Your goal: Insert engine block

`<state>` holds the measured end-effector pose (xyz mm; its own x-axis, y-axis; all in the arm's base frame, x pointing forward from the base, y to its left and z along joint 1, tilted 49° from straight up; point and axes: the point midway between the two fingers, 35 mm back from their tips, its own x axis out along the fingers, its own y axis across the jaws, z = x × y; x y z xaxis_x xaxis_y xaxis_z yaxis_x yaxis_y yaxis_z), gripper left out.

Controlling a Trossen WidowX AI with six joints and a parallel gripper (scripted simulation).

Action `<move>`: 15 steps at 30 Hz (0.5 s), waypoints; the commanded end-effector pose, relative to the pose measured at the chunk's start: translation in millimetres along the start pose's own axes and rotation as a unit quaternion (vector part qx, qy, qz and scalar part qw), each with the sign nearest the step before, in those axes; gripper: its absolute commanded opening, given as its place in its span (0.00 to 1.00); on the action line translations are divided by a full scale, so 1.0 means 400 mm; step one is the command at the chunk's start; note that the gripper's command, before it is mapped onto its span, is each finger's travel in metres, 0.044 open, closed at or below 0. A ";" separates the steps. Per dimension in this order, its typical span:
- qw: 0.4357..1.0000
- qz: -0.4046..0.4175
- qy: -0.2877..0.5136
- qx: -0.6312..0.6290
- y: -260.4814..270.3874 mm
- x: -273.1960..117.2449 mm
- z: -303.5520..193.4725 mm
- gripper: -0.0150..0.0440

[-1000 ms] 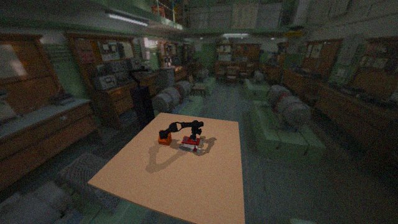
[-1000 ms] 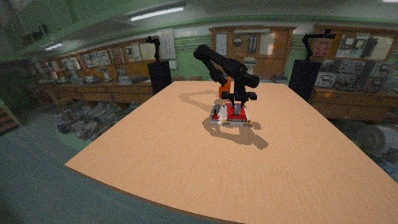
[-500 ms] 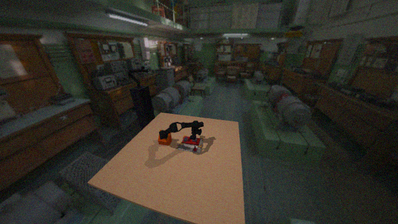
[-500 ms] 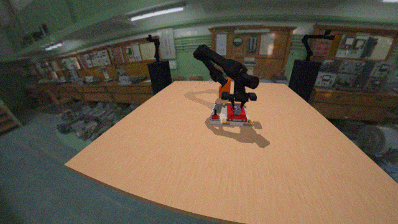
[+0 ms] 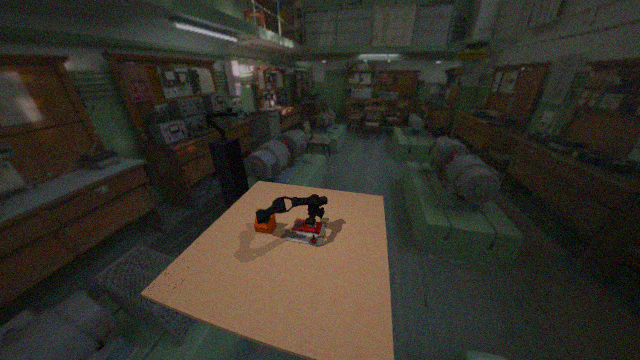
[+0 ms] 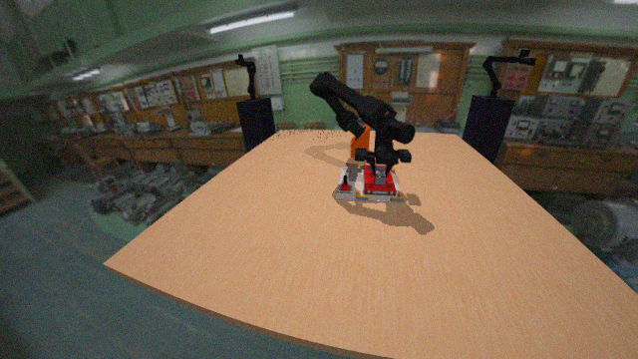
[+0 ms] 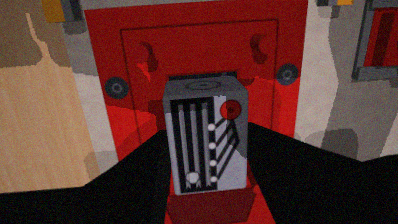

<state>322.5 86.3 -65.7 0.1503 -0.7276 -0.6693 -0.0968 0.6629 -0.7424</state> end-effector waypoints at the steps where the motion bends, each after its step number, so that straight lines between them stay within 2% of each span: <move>1: 1.000 -0.002 -0.002 -0.001 0.000 0.003 0.001 0.52; 15: 1.000 -0.002 -0.002 -0.001 0.000 0.012 0.001 0.52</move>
<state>323.1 83.5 -68.0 0.1507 -0.7281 -0.6687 -0.0969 0.6623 -0.7429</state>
